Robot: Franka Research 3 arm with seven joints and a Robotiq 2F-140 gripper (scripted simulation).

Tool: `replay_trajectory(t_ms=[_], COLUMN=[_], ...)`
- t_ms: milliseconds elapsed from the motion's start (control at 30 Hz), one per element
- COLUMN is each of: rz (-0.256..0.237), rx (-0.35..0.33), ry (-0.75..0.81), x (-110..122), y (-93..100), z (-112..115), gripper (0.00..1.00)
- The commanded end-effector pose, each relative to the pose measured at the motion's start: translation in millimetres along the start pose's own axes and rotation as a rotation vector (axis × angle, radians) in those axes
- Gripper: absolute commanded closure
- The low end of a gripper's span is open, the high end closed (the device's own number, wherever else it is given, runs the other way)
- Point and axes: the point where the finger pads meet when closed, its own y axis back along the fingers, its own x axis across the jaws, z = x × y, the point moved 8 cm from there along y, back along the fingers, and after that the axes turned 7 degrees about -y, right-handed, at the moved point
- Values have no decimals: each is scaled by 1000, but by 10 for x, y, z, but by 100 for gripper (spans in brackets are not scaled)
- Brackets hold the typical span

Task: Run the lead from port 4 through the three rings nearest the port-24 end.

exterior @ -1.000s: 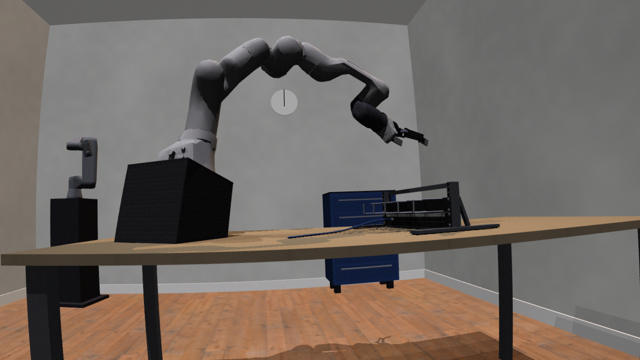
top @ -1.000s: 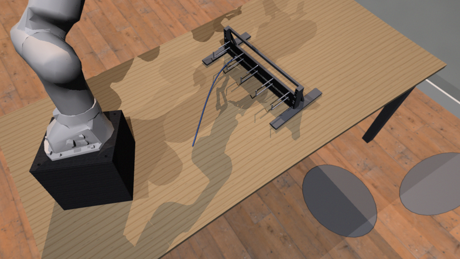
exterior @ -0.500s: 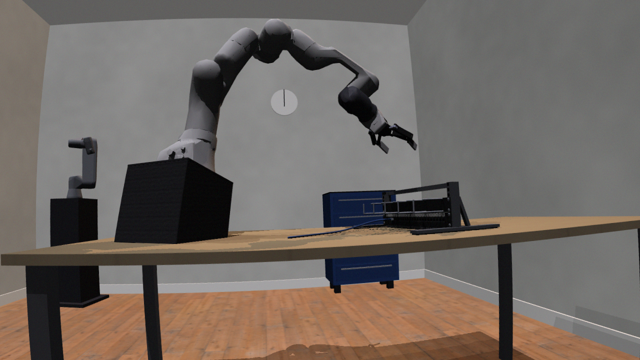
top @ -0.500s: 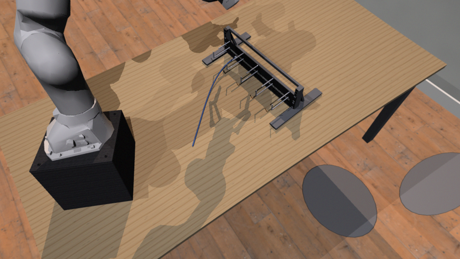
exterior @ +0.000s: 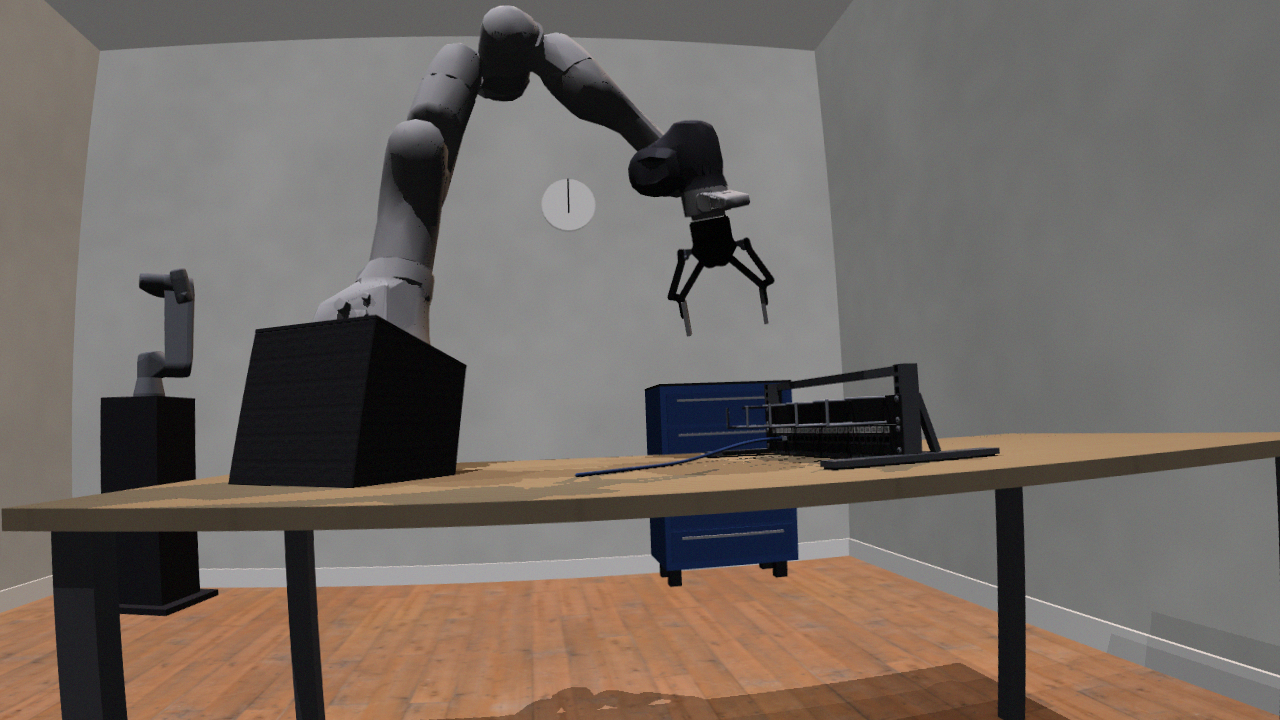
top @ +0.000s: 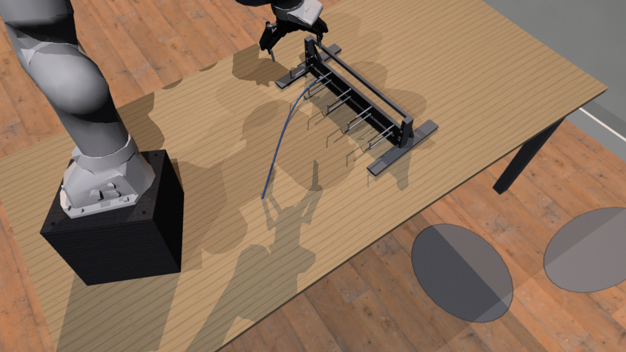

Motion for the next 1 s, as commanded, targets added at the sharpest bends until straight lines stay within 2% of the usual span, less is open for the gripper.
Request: replay_trajectory(t_ms=[0, 67, 100, 167, 300, 333, 967], rz=[45, 45, 49, 53, 53, 53, 53], rx=[232, 232, 252, 271, 274, 274, 274], ry=[-98, -98, -88, -77, -76, -76, -76], x=[284, 284, 496, 670, 1044, 1074, 1074], y=[-30, -30, -55, -69, -80, -74, -74], z=[-495, -495, -881, -1163, -1932, -2034, -2034], gripper=[0, 0, 0, 0, 0, 0, 0])
